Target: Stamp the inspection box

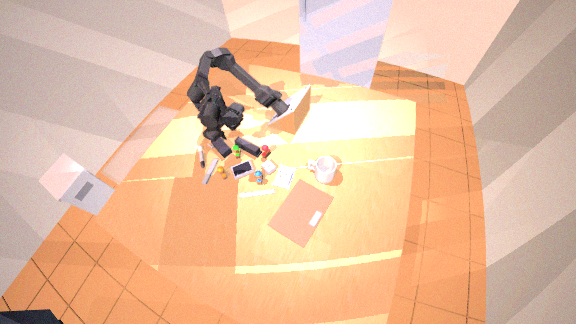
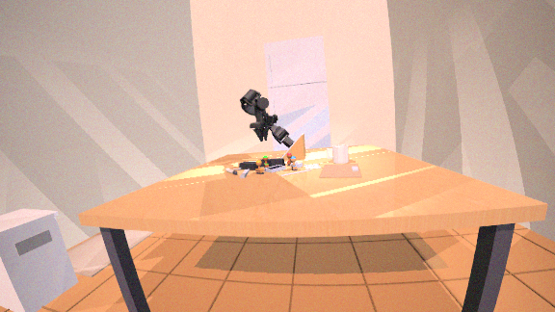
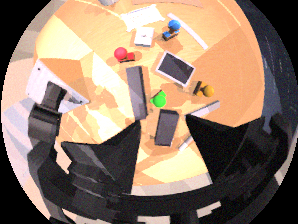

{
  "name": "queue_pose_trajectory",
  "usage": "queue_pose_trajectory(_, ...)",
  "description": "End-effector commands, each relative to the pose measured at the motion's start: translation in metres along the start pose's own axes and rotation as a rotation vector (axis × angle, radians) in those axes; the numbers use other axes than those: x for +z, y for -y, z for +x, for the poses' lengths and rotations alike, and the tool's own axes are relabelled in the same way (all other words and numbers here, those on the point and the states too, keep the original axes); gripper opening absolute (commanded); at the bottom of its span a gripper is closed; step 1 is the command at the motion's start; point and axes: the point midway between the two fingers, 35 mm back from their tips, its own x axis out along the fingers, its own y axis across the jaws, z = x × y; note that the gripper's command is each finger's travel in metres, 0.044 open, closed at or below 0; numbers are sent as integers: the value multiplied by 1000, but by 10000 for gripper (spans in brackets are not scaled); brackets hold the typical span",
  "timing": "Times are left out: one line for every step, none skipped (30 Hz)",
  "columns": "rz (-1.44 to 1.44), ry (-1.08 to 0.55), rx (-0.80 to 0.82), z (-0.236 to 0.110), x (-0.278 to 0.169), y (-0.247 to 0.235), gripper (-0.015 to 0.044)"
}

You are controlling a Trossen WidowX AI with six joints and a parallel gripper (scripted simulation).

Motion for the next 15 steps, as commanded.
queue_pose_trajectory(1, 3, 5, 0, 1, 0, 267)
queue_pose_trajectory(1, 3, 5, 0, 1, 0, 267)
queue_pose_trajectory(1, 3, 5, 0, 1, 0, 267)
queue_pose_trajectory(1, 3, 5, 0, 1, 0, 267)
queue_pose_trajectory(1, 3, 5, 0, 1, 0, 267)
queue_pose_trajectory(1, 3, 5, 0, 1, 0, 267)
queue_pose_trajectory(0, 0, 0, 0, 0, 0, 267)
queue_pose_trajectory(0, 0, 0, 0, 0, 0, 267)
queue_pose_trajectory(0, 0, 0, 0, 0, 0, 267)
queue_pose_trajectory(0, 0, 0, 0, 0, 0, 267)
queue_pose_trajectory(0, 0, 0, 0, 0, 0, 267)
queue_pose_trajectory(0, 0, 0, 0, 0, 0, 267)
queue_pose_trajectory(0, 0, 0, 0, 0, 0, 267)
queue_pose_trajectory(0, 0, 0, 0, 0, 0, 267)
queue_pose_trajectory(0, 0, 0, 0, 0, 0, 267)
